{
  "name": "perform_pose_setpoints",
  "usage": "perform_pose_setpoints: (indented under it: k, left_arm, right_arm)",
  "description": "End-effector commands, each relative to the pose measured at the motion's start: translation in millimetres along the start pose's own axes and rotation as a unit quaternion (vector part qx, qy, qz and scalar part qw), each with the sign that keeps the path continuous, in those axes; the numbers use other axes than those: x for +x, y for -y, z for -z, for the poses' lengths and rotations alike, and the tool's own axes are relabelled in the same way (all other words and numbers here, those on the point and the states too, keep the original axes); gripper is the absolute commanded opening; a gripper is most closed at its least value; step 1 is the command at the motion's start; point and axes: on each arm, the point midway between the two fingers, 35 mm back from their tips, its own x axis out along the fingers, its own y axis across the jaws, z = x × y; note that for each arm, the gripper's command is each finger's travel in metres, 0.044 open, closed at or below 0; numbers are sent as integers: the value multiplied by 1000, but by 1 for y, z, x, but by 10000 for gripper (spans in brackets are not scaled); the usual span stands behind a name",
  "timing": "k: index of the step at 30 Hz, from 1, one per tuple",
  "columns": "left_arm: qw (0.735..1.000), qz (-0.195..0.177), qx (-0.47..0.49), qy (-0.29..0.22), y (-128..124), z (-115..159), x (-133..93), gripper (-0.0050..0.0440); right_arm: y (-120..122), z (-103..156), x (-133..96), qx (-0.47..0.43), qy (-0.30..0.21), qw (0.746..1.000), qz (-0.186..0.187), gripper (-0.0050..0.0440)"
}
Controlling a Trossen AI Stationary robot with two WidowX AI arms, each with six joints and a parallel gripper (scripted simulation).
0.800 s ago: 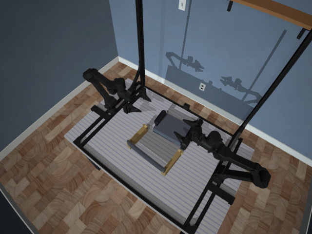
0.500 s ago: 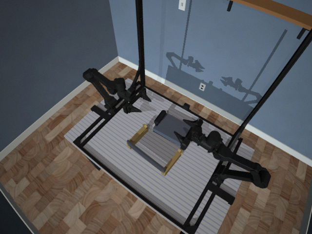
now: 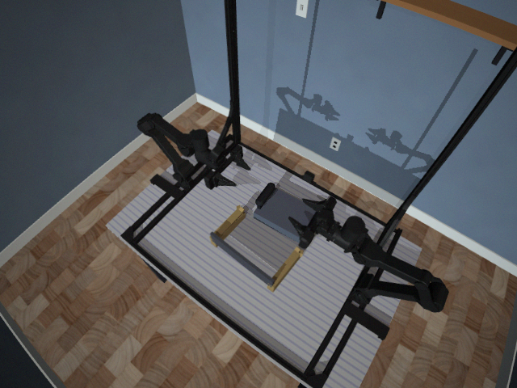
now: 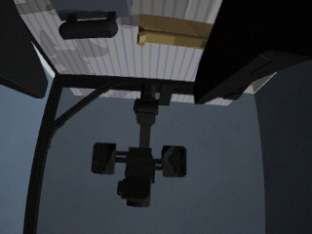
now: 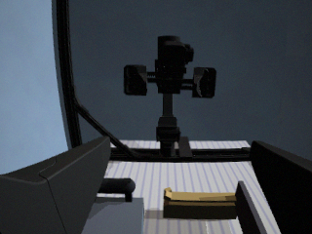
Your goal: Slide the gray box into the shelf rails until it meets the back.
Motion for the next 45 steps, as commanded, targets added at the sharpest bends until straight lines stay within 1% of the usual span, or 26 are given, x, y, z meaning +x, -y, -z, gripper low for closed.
perform_pose_setpoints:
  k: [1, 3, 5, 8, 10, 11, 12, 13, 15, 19, 24, 25, 27, 28, 29, 30, 31, 35, 37, 39, 41, 45]
  left_arm:
    - [999, 5, -42, -29, 6, 6, 7, 380]
    - [994, 8, -87, -59, 12, 14, 13, 380]
    - [985, 6, -143, -100, 21, 25, 19, 380]
    - [959, -5, -227, -168, 37, 42, 28, 380]
    - [959, -5, -227, -168, 37, 42, 28, 380]
    - [946, -15, -262, -190, 41, 49, 29, 380]
    - [929, -27, -297, -217, 48, 57, 31, 380]
    - [918, -35, -315, -240, 55, 62, 33, 380]
    - [892, -57, -354, -273, 64, 73, 34, 380]
    - [837, -112, -419, -333, 80, 92, 31, 380]
    - [761, -197, -482, -387, 99, 114, 22, 380]
    - [746, -215, -492, -394, 103, 118, 20, 380]
    - [746, -215, -492, -394, 103, 118, 20, 380]
    - [722, -240, -514, -396, 106, 121, 18, 380]
    - [699, -270, -525, -403, 111, 127, 14, 380]
    - [684, -293, -526, -412, 116, 131, 10, 380]
    - [669, -313, -533, -413, 119, 134, 7, 380]
    - [611, -393, -553, -409, 129, 144, -5, 380]
    - [590, -424, -556, -404, 133, 148, -10, 380]
    - [576, -445, -557, -399, 136, 150, -14, 380]
    - [569, -457, -558, -395, 137, 151, -16, 380]
    - [566, -461, -558, -394, 138, 151, -17, 380]
  right_arm:
    - [-5, 3, 8, 37, -26, 999, -4, 380]
    - [-9, 9, 16, 76, -55, 996, -5, 380]
    - [-16, 18, 25, 126, -94, 988, -4, 380]
    - [-28, 33, 39, 212, -162, 964, 10, 380]
    - [-28, 33, 39, 212, -162, 964, 10, 380]
    - [-32, 38, 42, 234, -181, 955, 16, 380]
    - [-37, 45, 47, 265, -208, 941, 26, 380]
    - [-43, 52, 51, 297, -234, 925, 39, 380]
    - [-50, 62, 55, 334, -267, 902, 59, 380]
    - [-64, 80, 60, 397, -324, 852, 108, 380]
    - [-82, 102, 62, 459, -380, 782, 182, 380]
    - [-85, 106, 62, 469, -389, 768, 199, 380]
    - [-85, 106, 62, 469, -389, 768, 199, 380]
    - [-88, 110, 62, 478, -397, 753, 215, 380]
    - [-93, 116, 61, 491, -408, 731, 242, 380]
    - [-98, 122, 60, 501, -417, 709, 268, 380]
    - [-101, 126, 59, 508, -421, 695, 285, 380]
    - [-113, 140, 53, 525, -432, 640, 356, 380]
    - [-117, 145, 51, 530, -433, 618, 387, 380]
    - [-120, 149, 49, 532, -432, 603, 407, 380]
    - [-122, 150, 48, 533, -432, 595, 419, 380]
    - [-122, 151, 47, 533, -431, 592, 423, 380]
